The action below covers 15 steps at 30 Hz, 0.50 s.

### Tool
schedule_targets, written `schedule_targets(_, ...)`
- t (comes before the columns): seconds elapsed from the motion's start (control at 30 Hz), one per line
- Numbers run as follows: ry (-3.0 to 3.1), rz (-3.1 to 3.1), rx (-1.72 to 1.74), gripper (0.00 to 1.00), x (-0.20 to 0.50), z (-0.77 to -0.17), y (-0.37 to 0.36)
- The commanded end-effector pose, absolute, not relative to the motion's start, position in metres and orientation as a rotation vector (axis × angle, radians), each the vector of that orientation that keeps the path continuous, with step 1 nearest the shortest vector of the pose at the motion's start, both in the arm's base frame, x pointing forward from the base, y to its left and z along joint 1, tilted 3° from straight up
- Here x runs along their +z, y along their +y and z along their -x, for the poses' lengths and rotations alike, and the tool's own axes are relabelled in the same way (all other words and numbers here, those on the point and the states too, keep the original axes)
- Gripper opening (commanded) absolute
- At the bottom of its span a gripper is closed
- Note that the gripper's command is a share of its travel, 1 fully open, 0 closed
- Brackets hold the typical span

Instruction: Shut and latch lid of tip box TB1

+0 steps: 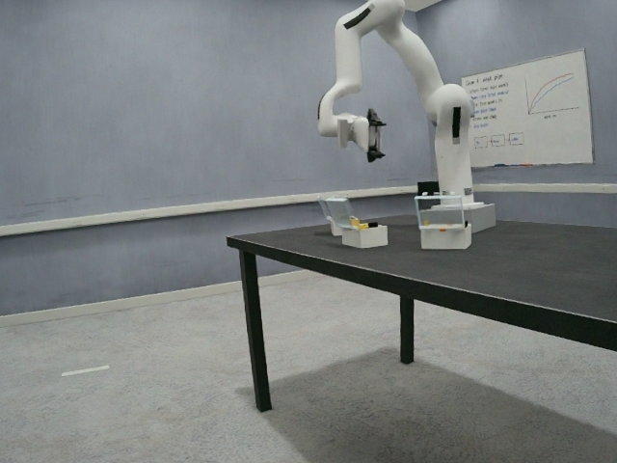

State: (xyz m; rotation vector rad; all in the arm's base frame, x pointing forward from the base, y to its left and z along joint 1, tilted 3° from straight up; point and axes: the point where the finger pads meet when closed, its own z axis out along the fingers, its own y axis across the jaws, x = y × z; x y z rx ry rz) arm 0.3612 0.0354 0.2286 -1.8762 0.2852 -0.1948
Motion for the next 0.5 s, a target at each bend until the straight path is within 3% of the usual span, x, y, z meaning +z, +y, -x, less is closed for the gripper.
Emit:
schedule_targets(0.0, 0.310, 1.901, -0.097, 1.00, 0.226, -0.345, 0.039)
schedule_targets(0.47, 0.403, 1.992, 0.162, 1.00, 0.216, -0.301, 0.042)
